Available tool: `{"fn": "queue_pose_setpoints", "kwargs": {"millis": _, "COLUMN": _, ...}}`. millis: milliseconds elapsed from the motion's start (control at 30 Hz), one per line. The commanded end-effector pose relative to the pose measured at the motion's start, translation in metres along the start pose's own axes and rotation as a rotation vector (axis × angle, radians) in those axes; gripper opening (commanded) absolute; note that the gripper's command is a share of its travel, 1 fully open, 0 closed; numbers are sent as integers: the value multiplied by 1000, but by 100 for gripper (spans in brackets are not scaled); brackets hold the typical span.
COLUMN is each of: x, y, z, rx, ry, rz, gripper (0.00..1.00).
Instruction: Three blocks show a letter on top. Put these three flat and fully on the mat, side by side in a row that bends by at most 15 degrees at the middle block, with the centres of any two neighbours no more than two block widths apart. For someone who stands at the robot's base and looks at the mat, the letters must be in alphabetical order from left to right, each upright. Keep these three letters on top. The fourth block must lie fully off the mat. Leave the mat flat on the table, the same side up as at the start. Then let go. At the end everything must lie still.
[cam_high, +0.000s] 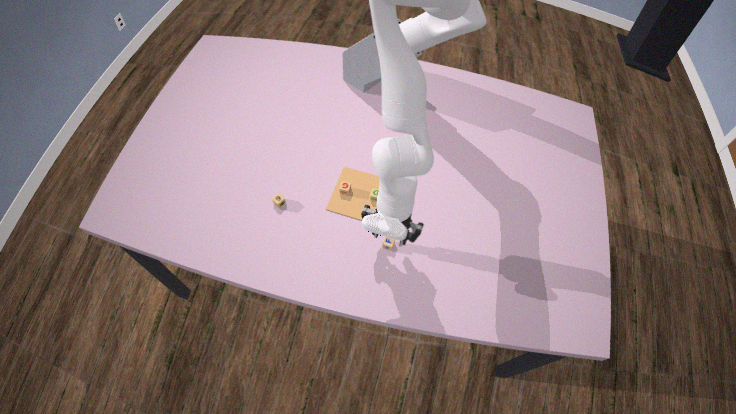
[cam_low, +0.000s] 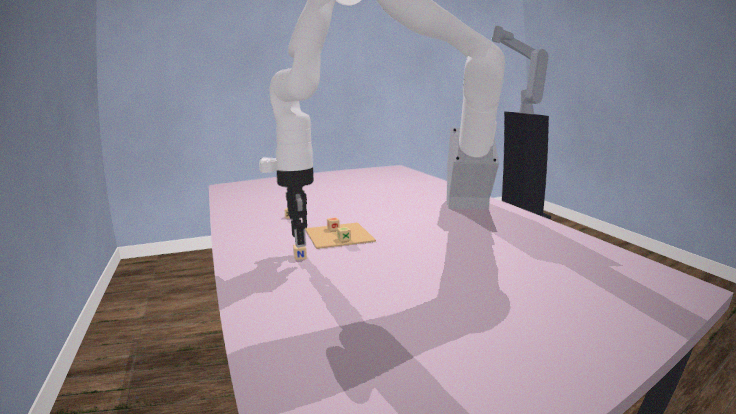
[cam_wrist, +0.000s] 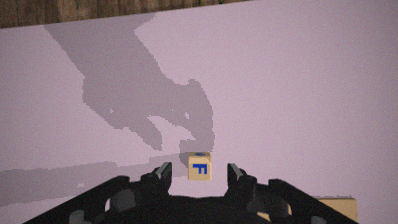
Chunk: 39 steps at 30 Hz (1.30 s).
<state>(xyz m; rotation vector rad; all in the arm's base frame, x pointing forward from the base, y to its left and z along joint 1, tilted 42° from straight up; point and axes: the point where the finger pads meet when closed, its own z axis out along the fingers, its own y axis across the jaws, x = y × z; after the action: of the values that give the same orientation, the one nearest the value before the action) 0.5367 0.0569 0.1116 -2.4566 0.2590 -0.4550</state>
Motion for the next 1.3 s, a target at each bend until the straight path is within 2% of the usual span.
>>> {"fn": "queue_pose_setpoints", "kwargs": {"millis": 0, "x": 1, "y": 0, "z": -1, "rx": -1, "ry": 1, "rz": 0, "gripper": 62}}
{"fn": "queue_pose_setpoints", "kwargs": {"millis": 300, "x": 1, "y": 0, "z": 1, "rx": -1, "ry": 1, "rz": 0, "gripper": 62}}
{"fn": "queue_pose_setpoints", "kwargs": {"millis": 933, "x": 1, "y": 0, "z": 29, "rx": -1, "ry": 1, "rz": 0, "gripper": 62}}
{"fn": "queue_pose_setpoints", "kwargs": {"millis": 1267, "x": 1, "y": 0, "z": 32, "rx": -1, "ry": 1, "rz": 0, "gripper": 62}}
